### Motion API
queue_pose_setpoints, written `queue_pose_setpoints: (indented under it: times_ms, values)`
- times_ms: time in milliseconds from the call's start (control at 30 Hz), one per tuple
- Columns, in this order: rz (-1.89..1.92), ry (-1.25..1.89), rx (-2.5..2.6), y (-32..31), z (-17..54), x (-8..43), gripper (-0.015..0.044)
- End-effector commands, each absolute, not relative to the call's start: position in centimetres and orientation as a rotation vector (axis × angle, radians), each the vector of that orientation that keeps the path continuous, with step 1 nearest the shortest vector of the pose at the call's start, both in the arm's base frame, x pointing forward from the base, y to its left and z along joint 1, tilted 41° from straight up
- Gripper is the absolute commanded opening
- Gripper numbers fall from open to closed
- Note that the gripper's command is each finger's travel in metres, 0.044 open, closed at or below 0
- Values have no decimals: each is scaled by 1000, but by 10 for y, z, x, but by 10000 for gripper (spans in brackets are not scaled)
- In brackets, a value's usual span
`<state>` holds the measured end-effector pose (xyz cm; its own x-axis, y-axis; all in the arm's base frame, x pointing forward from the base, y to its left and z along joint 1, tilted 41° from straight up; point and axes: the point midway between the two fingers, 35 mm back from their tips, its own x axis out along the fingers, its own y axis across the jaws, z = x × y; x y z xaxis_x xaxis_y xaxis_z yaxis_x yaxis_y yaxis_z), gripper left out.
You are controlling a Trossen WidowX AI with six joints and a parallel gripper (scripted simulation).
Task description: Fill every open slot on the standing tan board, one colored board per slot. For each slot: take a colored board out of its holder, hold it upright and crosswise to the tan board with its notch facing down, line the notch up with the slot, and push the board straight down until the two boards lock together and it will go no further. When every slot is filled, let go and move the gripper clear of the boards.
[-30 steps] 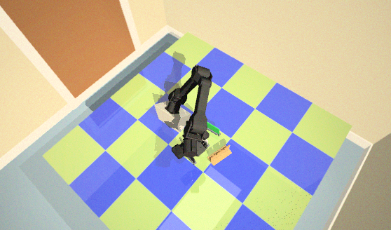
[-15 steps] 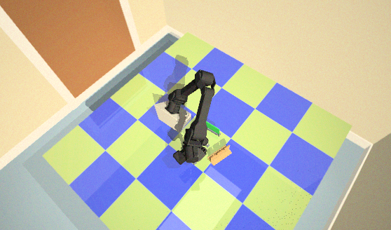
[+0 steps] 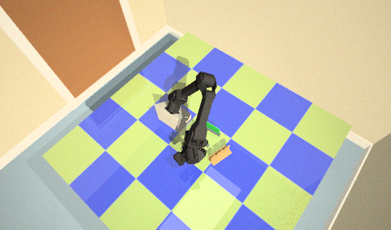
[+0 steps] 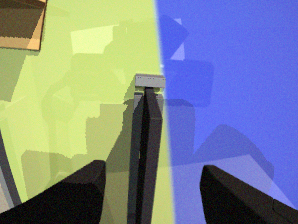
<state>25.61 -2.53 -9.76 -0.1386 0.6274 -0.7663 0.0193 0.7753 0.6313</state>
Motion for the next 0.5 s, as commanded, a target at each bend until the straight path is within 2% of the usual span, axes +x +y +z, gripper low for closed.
queue_pose_setpoints:
  times_ms: [0, 467]
  values:
    - [572, 1654, 536, -18, -105, 252, 186]
    - [573, 1654, 536, -4, -122, 248, 186]
